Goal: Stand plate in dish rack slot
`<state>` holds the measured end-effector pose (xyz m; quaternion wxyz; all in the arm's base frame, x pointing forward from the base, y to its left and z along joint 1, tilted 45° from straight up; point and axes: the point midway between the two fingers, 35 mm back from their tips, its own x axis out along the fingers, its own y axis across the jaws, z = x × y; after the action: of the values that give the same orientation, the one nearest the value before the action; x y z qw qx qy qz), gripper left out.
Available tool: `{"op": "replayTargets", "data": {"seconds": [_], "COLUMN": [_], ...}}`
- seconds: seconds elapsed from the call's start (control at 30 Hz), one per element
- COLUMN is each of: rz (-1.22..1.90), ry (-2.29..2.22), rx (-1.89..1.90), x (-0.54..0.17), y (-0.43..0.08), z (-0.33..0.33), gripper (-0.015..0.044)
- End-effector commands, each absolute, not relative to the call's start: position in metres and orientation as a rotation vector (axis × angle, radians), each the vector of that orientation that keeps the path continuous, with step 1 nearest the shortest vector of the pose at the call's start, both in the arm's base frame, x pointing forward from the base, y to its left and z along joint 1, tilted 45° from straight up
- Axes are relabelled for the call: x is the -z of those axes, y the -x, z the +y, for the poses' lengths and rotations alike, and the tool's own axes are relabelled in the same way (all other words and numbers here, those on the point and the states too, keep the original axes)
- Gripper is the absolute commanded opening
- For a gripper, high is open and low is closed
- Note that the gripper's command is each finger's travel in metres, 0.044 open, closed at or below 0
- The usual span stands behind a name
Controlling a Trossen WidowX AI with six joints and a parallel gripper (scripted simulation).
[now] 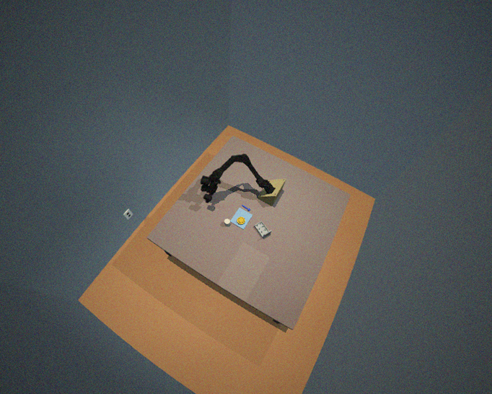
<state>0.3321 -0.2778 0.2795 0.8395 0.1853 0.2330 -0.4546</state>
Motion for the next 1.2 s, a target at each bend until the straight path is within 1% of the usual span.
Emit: {"op": "replayTargets", "data": {"seconds": [0.0, 0.53, 1.17], "rz": [0.643, 1.036, 1.371], "ry": [-0.328, -0.025, 0.493], "rx": [0.934, 0.797, 0.595], "x": [-0.241, -0.151, -0.079], "y": [-0.345, -0.365, -0.346], "z": [-0.254, -0.166, -0.071], "gripper": [0.04, 0.04, 0.04]}}
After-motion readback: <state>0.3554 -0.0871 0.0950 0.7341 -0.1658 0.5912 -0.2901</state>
